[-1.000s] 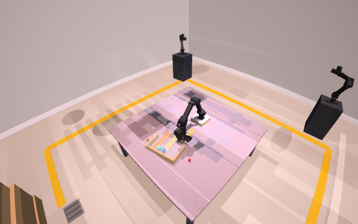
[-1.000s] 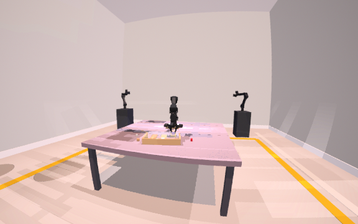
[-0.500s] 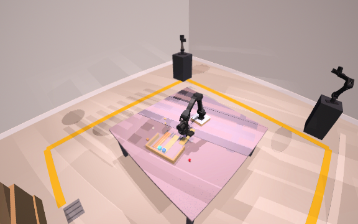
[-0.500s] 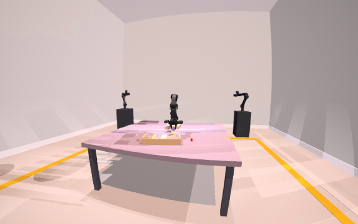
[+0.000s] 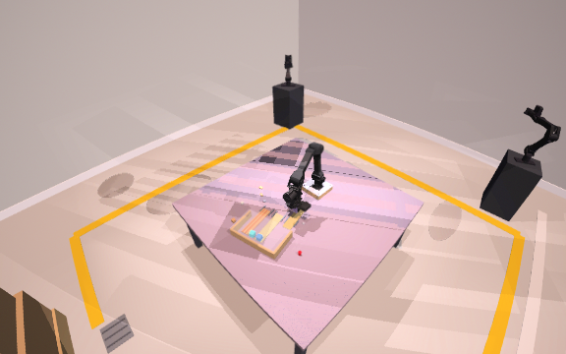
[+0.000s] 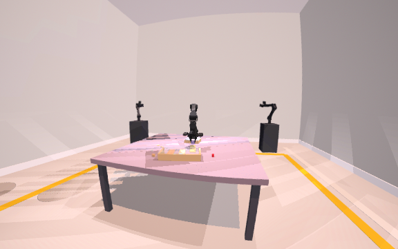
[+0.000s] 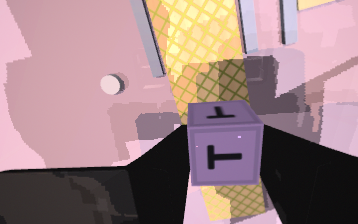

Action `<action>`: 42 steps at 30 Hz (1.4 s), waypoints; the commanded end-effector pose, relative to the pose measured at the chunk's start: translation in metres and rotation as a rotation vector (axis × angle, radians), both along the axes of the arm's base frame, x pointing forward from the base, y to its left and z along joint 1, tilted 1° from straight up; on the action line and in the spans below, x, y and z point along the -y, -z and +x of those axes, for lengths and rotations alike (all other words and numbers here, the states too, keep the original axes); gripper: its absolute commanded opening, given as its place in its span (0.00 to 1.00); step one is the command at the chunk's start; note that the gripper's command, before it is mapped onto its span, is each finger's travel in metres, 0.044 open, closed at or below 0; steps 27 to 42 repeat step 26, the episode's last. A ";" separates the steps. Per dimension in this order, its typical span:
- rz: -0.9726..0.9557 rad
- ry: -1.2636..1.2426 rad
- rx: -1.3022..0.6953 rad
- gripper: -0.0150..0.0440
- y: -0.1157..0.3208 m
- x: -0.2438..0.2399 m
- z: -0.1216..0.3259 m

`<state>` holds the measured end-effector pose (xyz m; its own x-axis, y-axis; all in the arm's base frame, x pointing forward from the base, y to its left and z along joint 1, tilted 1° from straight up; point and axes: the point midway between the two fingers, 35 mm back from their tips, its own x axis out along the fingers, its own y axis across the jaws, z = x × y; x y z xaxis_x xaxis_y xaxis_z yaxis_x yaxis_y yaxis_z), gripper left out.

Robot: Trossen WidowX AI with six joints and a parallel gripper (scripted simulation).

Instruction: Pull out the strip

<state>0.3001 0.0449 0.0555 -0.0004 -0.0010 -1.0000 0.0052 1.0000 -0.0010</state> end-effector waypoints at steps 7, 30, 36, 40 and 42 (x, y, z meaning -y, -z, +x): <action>0.004 0.003 0.014 0.25 -0.034 0.000 0.000; 0.004 0.003 0.014 0.25 -0.034 0.000 0.000; 0.004 0.003 0.014 0.25 -0.034 0.000 0.000; 0.004 0.003 0.014 0.25 -0.034 0.000 0.000; 0.004 0.003 0.014 0.25 -0.034 0.000 0.000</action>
